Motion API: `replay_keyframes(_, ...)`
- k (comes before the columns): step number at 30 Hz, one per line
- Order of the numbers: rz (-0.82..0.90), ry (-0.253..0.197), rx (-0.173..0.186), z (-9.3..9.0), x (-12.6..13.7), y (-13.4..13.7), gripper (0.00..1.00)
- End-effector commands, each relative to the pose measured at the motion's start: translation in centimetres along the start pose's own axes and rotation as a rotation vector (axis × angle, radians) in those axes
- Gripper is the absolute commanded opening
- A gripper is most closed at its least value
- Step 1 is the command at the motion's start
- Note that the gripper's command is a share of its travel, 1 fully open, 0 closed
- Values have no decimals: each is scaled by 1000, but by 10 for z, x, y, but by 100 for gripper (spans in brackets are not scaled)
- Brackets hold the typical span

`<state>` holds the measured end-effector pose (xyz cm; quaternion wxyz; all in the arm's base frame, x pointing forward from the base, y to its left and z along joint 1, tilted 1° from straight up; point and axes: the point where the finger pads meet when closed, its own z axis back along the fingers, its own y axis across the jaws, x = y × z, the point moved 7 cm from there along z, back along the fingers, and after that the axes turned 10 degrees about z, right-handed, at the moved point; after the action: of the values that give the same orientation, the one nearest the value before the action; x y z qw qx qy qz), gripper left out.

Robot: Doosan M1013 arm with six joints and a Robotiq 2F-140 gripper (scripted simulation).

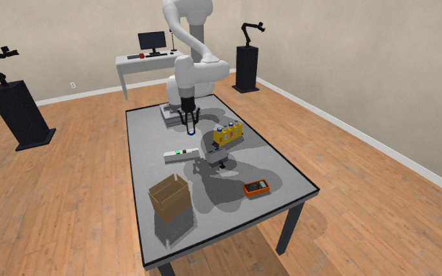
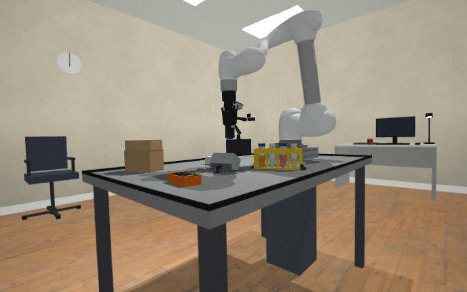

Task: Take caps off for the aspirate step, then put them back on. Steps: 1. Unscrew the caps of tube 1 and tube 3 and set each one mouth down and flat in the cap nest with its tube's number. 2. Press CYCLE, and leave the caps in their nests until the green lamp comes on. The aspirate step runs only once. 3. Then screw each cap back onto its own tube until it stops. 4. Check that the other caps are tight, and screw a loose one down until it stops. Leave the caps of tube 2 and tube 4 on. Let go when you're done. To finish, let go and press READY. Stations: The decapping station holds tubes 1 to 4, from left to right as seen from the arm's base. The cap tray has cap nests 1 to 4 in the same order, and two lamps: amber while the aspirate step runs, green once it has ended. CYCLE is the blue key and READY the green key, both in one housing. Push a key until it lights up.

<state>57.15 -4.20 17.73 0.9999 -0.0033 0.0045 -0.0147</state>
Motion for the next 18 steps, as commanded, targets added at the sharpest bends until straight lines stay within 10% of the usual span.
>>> replay_keyframes(1, -240, -1, 0, 2, -5, 24, 30)
replay_keyframes(9, -599, -1, 1, 2, -14, 64, 30)
replay_keyframes(18, -608, -1, 0, 2, -28, 129, 30)
